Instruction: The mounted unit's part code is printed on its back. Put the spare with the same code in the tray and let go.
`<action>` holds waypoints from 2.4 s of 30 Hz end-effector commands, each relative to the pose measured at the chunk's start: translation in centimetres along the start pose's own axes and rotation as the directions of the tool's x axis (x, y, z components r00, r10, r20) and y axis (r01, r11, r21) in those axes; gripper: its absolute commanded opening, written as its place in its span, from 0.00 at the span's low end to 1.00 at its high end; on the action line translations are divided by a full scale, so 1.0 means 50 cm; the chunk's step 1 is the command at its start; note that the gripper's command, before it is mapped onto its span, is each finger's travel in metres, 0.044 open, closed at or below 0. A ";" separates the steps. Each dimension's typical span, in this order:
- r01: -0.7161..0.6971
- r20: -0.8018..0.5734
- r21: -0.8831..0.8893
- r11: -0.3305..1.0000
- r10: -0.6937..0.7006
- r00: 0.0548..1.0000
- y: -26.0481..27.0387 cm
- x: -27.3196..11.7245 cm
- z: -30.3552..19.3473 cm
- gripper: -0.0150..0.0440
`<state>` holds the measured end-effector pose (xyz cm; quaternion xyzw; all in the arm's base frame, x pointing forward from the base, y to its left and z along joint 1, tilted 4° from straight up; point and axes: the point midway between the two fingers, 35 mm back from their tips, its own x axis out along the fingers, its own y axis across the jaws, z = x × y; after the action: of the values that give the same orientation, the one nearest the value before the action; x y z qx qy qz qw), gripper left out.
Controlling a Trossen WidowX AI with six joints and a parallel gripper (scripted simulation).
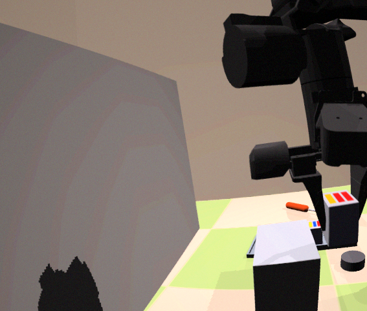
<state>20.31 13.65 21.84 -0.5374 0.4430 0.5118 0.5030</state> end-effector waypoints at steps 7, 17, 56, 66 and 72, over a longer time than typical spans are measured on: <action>0.008 0.002 0.014 1.000 -0.008 1.000 -0.067 -0.007 -0.059 0.25; 0.033 -0.003 0.059 0.998 -0.033 0.999 -0.131 -0.009 -0.139 0.25; 0.030 -0.037 -0.012 0.999 -0.030 0.999 -0.199 -0.008 -0.571 0.25; 0.029 -0.042 -0.025 0.999 -0.030 0.999 -0.177 -0.006 -0.652 0.25; 0.029 -0.042 -0.025 0.999 -0.030 0.999 -0.178 0.000 -0.653 0.25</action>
<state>32.43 -17.82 21.78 -0.5592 0.4419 0.4979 0.4940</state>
